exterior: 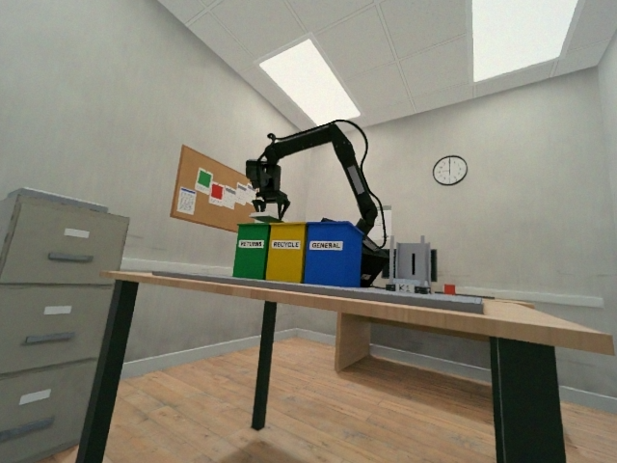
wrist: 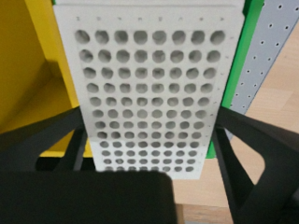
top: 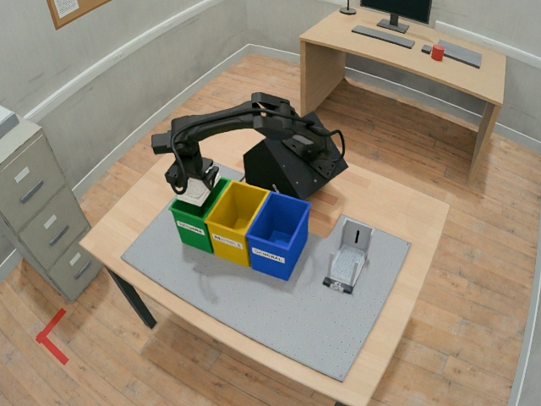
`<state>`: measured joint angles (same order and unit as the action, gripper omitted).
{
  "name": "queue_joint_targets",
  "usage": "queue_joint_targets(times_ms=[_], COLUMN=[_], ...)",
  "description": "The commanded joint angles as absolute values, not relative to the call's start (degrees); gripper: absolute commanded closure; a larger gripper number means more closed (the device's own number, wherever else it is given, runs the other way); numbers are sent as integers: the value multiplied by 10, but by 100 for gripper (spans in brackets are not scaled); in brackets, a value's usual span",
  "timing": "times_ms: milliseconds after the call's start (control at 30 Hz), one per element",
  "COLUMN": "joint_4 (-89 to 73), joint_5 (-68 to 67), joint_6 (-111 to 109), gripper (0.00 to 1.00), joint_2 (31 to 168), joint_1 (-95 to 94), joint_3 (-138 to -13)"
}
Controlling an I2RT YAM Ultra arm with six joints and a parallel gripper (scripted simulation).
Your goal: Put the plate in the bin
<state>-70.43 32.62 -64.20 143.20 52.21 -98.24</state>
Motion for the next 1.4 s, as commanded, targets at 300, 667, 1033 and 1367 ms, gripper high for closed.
queue_joint_targets(times_ms=[300,667,1033,1367], joint_4=[-711,-710,-709,-707], joint_5=[324,325,324,323], joint_6=[-648,-649,-649,-650], gripper=[100,100,100,100], joint_2=[1428,1431,1435,1435], joint_1=[545,546,547,547], joint_3=[-1013,-1018,-1019,-1018])
